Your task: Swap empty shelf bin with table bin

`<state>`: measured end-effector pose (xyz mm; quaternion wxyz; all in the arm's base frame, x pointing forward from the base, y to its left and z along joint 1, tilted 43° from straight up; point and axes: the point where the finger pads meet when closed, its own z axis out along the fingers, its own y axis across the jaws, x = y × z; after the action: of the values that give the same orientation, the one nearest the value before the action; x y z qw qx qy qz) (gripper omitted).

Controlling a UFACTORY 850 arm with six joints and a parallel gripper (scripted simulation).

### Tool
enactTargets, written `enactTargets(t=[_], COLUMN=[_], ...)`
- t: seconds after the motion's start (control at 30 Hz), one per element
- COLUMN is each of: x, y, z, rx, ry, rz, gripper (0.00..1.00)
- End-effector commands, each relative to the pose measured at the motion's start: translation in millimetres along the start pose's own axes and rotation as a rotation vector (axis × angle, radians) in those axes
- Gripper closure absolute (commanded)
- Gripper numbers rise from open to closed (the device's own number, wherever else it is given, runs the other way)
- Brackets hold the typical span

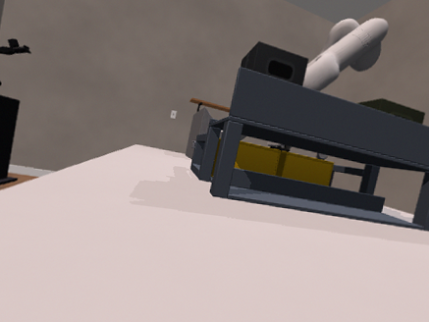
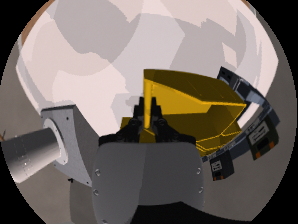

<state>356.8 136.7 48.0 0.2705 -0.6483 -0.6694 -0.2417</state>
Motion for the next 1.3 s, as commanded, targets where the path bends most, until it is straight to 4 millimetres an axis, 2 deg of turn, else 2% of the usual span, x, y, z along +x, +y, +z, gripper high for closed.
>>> enactTargets(t=[0.0, 0.63, 1.27], x=[0, 0, 0], y=[-4, -26, -29], z=[0, 0, 0], rx=[-0.001, -0.001, -0.001], ry=[0.000, 0.000, 0.000], rz=[0.000, 0.000, 0.000], gripper=[1.00, 1.00, 1.00])
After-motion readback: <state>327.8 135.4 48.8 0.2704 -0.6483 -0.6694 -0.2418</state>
